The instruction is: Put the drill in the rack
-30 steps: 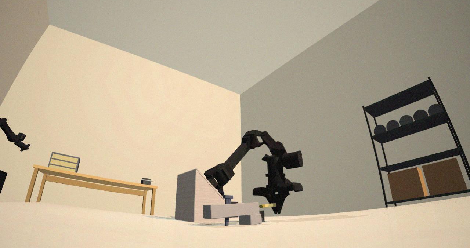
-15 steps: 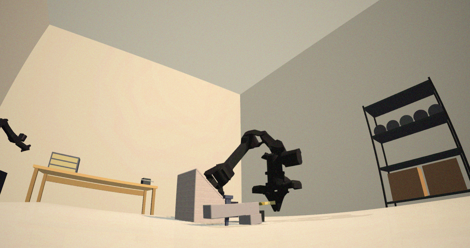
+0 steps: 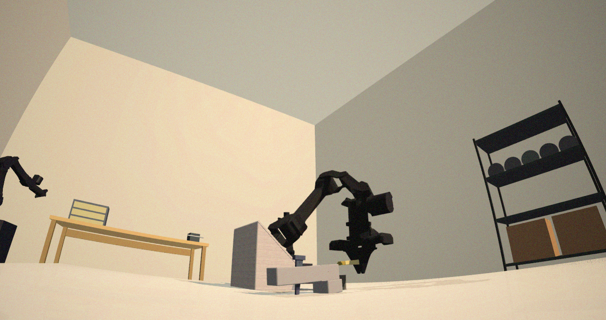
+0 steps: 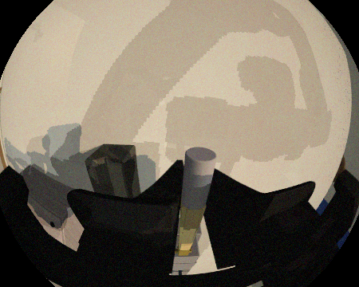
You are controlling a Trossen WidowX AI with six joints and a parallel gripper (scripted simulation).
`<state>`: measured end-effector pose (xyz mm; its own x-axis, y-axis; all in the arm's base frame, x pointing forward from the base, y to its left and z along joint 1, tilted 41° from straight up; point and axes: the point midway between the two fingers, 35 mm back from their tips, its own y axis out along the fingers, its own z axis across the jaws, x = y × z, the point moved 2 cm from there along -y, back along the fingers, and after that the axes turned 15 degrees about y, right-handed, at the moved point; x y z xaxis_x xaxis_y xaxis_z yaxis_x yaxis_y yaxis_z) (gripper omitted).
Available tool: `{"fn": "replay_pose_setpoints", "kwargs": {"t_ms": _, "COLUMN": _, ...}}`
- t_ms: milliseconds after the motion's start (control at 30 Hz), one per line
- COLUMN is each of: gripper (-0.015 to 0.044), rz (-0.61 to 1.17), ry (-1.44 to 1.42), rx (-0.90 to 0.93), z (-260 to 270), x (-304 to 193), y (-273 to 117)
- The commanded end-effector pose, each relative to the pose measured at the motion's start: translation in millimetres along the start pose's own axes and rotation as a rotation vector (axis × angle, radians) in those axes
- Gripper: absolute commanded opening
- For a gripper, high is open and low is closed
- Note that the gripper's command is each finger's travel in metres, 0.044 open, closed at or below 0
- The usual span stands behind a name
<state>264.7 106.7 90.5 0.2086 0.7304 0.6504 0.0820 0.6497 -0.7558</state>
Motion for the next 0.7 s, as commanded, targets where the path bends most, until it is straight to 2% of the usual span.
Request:
{"fn": "replay_pose_setpoints", "kwargs": {"t_ms": 0, "gripper": 0.0, "rz": -0.003, "ry": -0.003, "rx": -0.002, "z": -0.4, "x": -0.1, "y": -3.3}}
{"fn": "replay_pose_setpoints", "kwargs": {"t_ms": 667, "gripper": 0.0, "rz": -0.002, "ry": -0.003, "rx": -0.002, "z": 0.1, "x": -2.1, "y": -13.1}}
